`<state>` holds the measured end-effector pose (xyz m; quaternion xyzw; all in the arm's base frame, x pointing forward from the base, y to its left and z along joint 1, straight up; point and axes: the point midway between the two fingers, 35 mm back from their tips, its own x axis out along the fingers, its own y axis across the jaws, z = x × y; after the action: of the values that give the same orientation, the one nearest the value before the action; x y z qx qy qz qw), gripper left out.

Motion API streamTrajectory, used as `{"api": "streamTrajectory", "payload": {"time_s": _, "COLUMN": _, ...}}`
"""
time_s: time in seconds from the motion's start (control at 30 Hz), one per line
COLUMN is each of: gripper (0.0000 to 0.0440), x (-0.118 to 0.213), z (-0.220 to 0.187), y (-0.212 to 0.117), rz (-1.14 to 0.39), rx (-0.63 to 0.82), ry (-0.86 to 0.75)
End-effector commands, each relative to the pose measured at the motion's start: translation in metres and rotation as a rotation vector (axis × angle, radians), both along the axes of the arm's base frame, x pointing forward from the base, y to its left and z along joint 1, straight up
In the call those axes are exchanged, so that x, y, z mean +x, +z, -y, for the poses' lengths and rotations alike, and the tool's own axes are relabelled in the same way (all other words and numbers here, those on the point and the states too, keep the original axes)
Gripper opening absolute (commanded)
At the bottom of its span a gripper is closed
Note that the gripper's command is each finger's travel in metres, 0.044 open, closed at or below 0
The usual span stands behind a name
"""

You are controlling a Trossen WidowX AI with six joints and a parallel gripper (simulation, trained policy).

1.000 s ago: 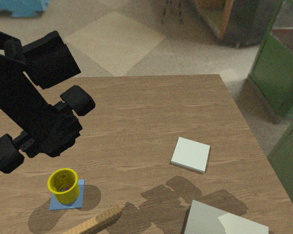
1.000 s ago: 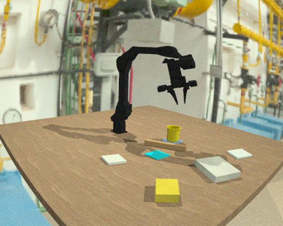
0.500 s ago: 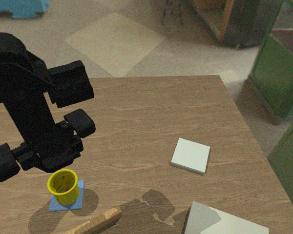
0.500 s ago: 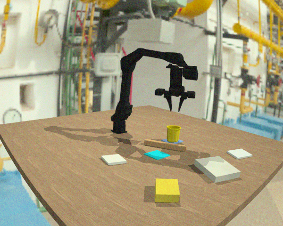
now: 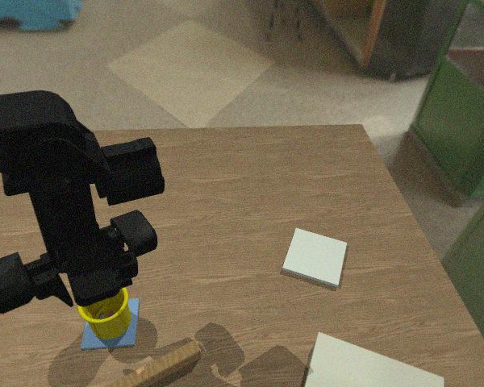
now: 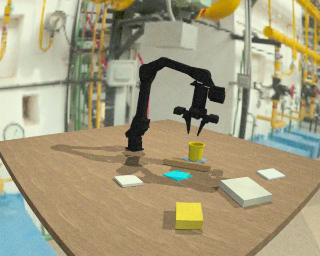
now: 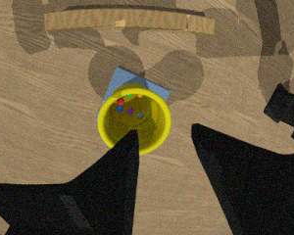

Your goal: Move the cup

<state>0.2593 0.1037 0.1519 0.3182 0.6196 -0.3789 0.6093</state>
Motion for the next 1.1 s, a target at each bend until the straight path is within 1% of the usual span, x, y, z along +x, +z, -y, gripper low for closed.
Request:
{"api": "streamTrajectory", "payload": {"time_s": 0.0, "gripper": 0.0186, "x": -0.002, "z": 0.001, "y": -0.01, "rz": -0.019, "rx": -0.019, "ry": -0.011}}
{"api": "streamTrajectory", "payload": {"time_s": 0.43, "gripper": 0.0195, "x": -0.008, "z": 0.002, "y": -0.046, "rz": -0.058, "rx": -0.057, "ry": -0.005}}
{"api": "streamTrajectory", "payload": {"time_s": 0.83, "gripper": 0.0191, "x": -0.013, "z": 0.004, "y": -0.081, "rz": -0.082, "rx": -0.064, "ry": 0.055}}
{"api": "streamTrajectory", "payload": {"time_s": 0.87, "gripper": 0.0183, "x": -0.014, "z": 0.004, "y": -0.084, "rz": -0.082, "rx": -0.063, "ry": 0.064}}
{"api": "streamTrajectory", "payload": {"time_s": 1.07, "gripper": 0.0035, "x": -0.014, "z": 0.006, "y": -0.093, "rz": -0.079, "rx": -0.066, "ry": 0.115}}
